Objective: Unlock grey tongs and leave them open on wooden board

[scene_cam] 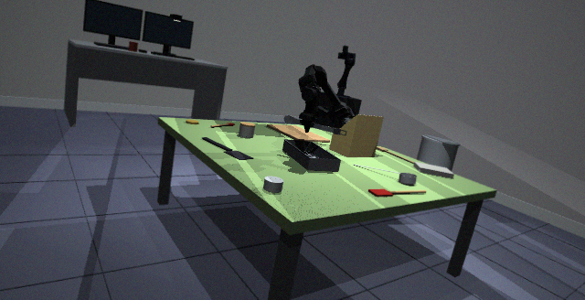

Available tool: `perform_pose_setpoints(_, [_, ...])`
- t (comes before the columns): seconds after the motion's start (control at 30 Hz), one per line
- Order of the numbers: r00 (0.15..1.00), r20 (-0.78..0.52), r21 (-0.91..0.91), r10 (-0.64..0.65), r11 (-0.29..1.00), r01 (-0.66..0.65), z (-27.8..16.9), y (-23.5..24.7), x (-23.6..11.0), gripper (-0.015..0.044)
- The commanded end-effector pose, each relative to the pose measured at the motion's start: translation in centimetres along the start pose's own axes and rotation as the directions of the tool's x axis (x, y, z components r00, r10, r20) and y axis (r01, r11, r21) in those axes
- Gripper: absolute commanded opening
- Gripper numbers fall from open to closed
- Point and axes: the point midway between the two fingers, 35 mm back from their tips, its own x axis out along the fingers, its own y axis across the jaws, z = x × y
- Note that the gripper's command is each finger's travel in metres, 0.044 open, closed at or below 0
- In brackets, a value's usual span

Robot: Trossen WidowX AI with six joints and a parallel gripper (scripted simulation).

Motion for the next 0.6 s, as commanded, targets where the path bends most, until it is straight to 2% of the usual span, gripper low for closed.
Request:
perform_pose_setpoints(0.0, [1.000, -0.003, 0.148, -0.015, 0.989, 0.015, -1.1, 0.5, -0.6, -0.0150])
perform_pose_setpoints(0.27, [1.000, 0.002, 0.455, -0.018, 0.890, 0.015, -2.9, 1.5, -0.7, -0.0150])
perform_pose_setpoints(0.57, [1.000, 0.007, 0.741, -0.023, 0.672, 0.010, -4.8, 2.7, -0.8, -0.0150])
